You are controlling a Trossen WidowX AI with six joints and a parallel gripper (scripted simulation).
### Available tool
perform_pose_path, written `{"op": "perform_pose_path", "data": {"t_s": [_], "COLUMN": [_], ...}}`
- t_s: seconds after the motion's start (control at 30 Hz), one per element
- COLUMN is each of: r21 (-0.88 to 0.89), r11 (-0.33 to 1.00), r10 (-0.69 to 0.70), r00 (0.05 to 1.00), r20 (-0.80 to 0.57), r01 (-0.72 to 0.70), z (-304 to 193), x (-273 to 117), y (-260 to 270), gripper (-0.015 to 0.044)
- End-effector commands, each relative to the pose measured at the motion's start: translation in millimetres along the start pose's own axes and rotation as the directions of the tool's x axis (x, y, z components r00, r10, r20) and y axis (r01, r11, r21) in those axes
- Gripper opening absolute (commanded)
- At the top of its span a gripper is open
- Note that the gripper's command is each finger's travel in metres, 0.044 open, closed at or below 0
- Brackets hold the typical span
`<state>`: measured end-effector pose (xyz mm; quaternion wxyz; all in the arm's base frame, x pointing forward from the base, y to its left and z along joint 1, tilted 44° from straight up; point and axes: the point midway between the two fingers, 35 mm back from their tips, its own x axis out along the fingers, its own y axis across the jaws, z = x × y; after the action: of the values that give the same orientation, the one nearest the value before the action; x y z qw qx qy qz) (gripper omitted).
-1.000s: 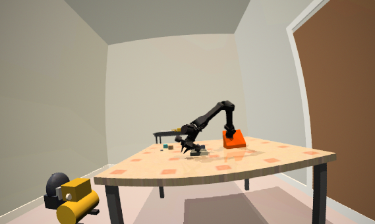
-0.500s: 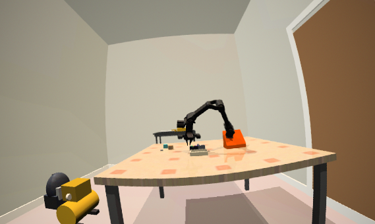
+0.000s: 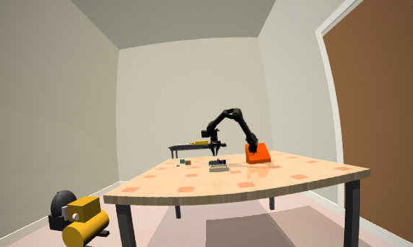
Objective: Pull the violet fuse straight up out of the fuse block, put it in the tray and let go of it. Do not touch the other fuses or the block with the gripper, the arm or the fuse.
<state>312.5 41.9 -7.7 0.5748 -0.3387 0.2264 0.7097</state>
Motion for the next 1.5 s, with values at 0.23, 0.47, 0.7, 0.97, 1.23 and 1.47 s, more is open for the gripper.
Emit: {"op": "perform_pose_path", "data": {"t_s": [0.23, 0.47, 0.7, 0.97, 1.23, 1.47], "r21": [0.001, 0.001, 0.001, 0.001, 0.001, 0.001], "r11": [1.0, 1.0, 1.0, 1.0, 1.0, 1.0], "r10": [0.004, 0.004, 0.004, 0.004, 0.004, 0.004], "r00": [1.0, 1.0, 1.0, 1.0, 1.0, 1.0], "r20": [0.017, 0.017, 0.017, 0.018, 0.018, 0.018], "r01": [-0.004, -0.004, -0.004, -0.004, -0.004, -0.004], "z": [-0.1, 0.0, 0.3, 0.9, 1.1, 1.1], "x": [8.2, 15.1, 22.0, 29.7, 32.1, 32.2], "y": [3.4, 3.3, 3.4, 3.9, 4.1, 4.1], "gripper": [0.0074, 0.0074, 0.0074, 0.0074, 0.0074, 0.0074]}}
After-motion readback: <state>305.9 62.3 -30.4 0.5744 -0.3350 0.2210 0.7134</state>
